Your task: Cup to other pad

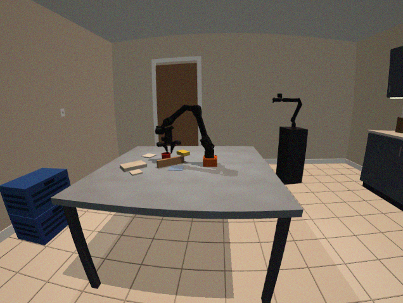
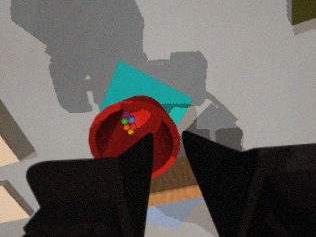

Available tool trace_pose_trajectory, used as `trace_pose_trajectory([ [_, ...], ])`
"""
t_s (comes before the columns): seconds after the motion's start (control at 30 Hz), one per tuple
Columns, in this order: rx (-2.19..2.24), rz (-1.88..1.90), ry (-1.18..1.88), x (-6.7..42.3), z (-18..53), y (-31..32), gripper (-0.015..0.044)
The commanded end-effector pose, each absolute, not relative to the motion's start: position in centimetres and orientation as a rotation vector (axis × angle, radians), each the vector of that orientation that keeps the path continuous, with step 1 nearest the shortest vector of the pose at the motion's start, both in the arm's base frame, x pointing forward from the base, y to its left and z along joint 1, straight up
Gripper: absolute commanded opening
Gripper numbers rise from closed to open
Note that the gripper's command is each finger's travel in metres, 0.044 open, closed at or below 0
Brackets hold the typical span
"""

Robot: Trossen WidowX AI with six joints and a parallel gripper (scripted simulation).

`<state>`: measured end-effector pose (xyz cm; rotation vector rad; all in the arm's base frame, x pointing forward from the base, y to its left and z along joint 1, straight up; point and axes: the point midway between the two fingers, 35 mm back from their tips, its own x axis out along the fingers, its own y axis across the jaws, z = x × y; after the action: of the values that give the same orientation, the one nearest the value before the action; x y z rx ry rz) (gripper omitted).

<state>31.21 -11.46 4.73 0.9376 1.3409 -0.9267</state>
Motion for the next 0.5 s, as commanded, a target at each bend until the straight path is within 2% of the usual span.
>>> trace_pose_trajectory([
  [0.0,0.935,-0.927,1.336,31.3,5.7,-11.5,0.0128],
  [0.47,0.932,-0.928,1.338,31.2,7.7,-11.3,0.0128],
])
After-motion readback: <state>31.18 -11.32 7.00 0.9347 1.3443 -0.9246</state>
